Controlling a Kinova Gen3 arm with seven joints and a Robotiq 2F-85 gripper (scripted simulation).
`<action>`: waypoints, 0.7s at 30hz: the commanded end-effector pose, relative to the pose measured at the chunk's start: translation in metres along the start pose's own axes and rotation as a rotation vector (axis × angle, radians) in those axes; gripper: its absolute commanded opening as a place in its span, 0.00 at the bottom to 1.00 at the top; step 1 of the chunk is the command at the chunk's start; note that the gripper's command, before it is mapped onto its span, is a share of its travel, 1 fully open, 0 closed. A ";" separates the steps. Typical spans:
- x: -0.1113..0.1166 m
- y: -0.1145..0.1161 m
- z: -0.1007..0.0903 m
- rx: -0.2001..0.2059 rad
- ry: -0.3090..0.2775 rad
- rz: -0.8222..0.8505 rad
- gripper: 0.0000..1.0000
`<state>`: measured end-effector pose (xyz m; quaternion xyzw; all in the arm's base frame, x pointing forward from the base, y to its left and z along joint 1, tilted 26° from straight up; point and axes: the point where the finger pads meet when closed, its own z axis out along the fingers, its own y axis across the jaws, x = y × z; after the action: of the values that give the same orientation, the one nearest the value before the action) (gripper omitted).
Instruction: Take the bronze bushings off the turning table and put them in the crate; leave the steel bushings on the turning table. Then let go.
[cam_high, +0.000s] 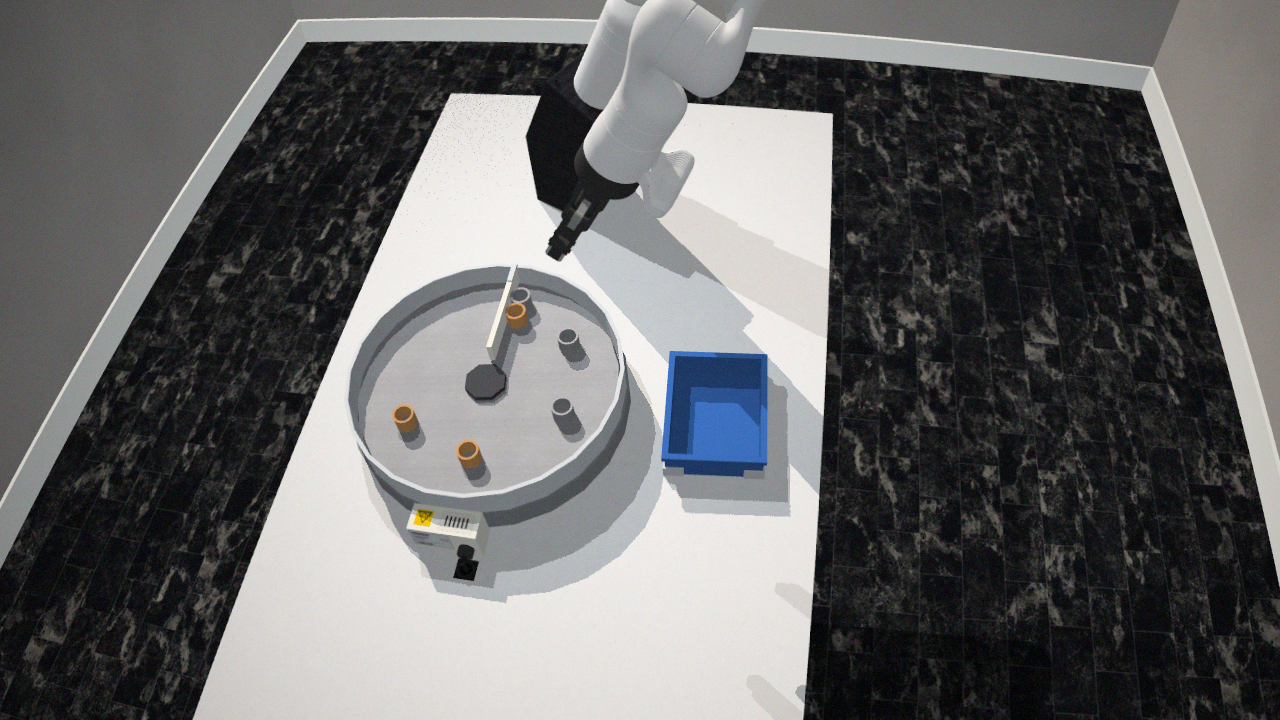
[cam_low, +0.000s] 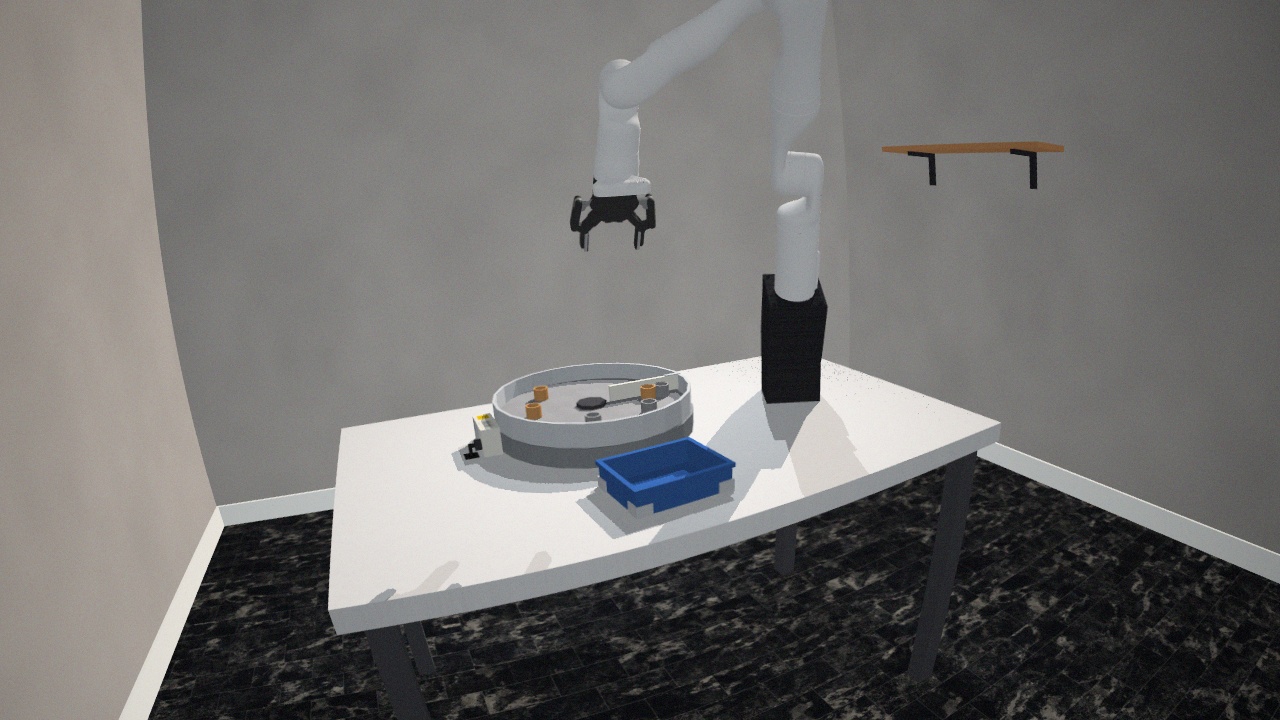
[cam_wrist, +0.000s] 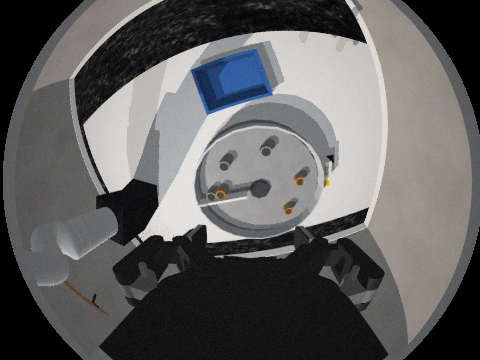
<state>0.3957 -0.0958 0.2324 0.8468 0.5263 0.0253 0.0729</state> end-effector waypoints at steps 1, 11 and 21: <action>-0.001 0.001 -0.001 -0.001 0.001 0.003 1.00; 0.000 0.000 -0.001 0.024 0.240 0.018 1.00; 0.001 0.000 -0.001 0.034 0.337 0.023 1.00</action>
<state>0.3989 -0.0833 0.2340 0.8335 0.5337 0.1415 -0.0198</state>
